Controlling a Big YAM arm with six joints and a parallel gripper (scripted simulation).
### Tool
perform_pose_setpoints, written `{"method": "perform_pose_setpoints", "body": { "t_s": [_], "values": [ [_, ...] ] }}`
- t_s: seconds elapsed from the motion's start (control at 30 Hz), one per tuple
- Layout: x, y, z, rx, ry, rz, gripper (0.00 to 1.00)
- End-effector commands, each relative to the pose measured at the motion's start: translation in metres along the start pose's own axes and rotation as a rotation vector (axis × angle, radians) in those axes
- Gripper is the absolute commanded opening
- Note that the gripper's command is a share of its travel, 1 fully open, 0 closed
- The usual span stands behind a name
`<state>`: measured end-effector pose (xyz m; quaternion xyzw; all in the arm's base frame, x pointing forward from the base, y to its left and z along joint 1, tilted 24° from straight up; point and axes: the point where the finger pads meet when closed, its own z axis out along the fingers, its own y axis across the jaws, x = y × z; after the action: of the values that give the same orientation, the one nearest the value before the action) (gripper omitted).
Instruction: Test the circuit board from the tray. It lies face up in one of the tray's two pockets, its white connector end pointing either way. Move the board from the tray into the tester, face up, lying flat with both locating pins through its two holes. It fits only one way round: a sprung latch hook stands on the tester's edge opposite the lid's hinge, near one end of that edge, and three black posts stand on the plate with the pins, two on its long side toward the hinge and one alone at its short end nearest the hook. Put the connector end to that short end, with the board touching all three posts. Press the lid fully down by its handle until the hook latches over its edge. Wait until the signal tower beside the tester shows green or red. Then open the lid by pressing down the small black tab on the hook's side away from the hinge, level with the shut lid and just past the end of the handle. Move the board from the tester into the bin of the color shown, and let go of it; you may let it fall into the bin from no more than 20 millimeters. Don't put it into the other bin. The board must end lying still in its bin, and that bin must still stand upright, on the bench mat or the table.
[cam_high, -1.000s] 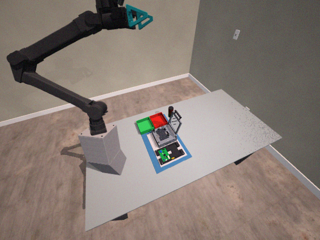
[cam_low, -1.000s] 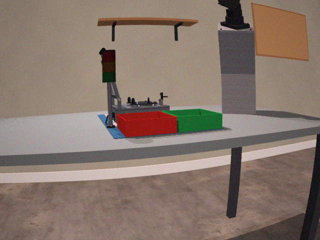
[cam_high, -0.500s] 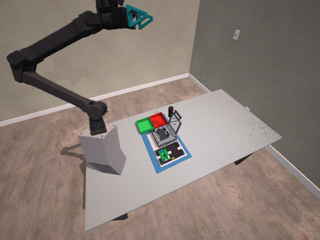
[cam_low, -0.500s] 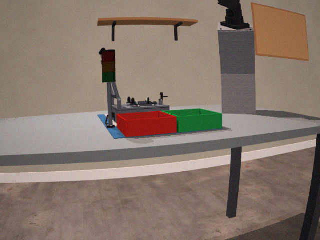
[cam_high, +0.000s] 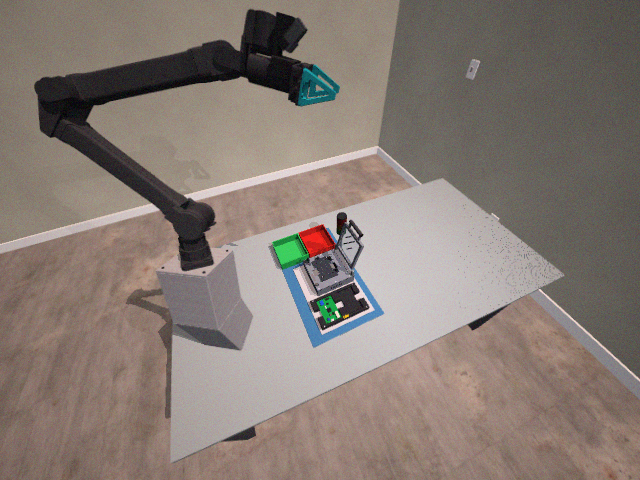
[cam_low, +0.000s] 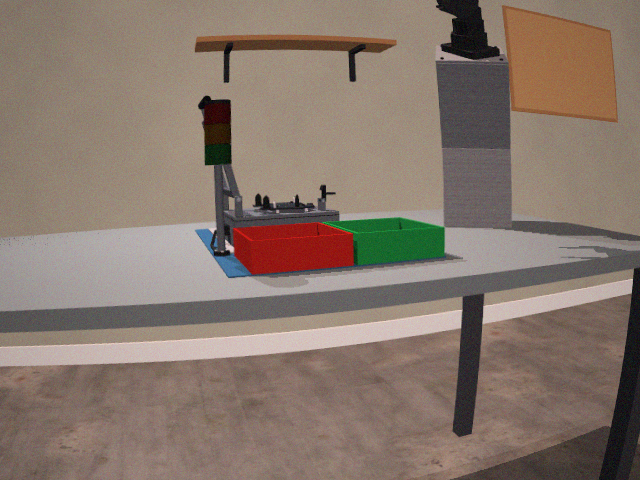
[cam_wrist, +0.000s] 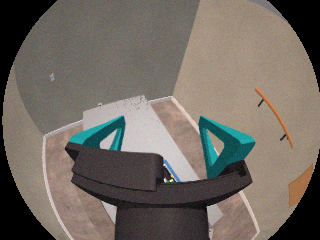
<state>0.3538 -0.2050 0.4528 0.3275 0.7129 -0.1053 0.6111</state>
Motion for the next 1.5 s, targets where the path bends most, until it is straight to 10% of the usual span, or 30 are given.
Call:
{"method": "perform_pose_setpoints", "body": {
  "t_s": [0.0, 0.03, 0.1, 0.17, 0.2, 0.27, 0.33, 0.37, 0.43, 0.6, 0.7, 0.8, 0.97, 1.47],
  "values": [
    [0.017, -0.008, 0.024, 0.022, 0.071, 0.065, 1.00],
    [0.004, -0.003, 0.037, 0.009, 0.084, 0.103, 1.00],
    [0.091, -0.024, 0.079, 0.053, 0.294, 0.178, 1.00],
    [0.119, -0.031, 0.094, 0.070, 0.374, 0.225, 1.00],
    [0.094, -0.024, 0.096, 0.053, 0.334, 0.226, 1.00],
    [0.173, -0.044, 0.116, 0.113, 0.533, 0.328, 1.00],
    [0.207, -0.055, 0.128, 0.142, 0.615, 0.386, 1.00],
    [0.177, -0.046, 0.137, 0.117, 0.566, 0.385, 1.00],
    [0.265, -0.070, 0.139, 0.200, 0.759, 0.494, 1.00],
    [0.293, -0.079, 0.157, 0.251, 0.863, 0.618, 1.00],
    [0.386, -0.102, 0.134, 0.379, 1.070, 0.765, 1.00],
    [0.416, -0.109, 0.128, 0.454, 1.163, 0.864, 1.00],
    [0.455, -0.117, 0.118, 0.546, 1.268, 0.981, 1.00],
    [0.452, -0.111, 0.124, 0.529, 1.265, 0.973, 0.92]
  ]
}}
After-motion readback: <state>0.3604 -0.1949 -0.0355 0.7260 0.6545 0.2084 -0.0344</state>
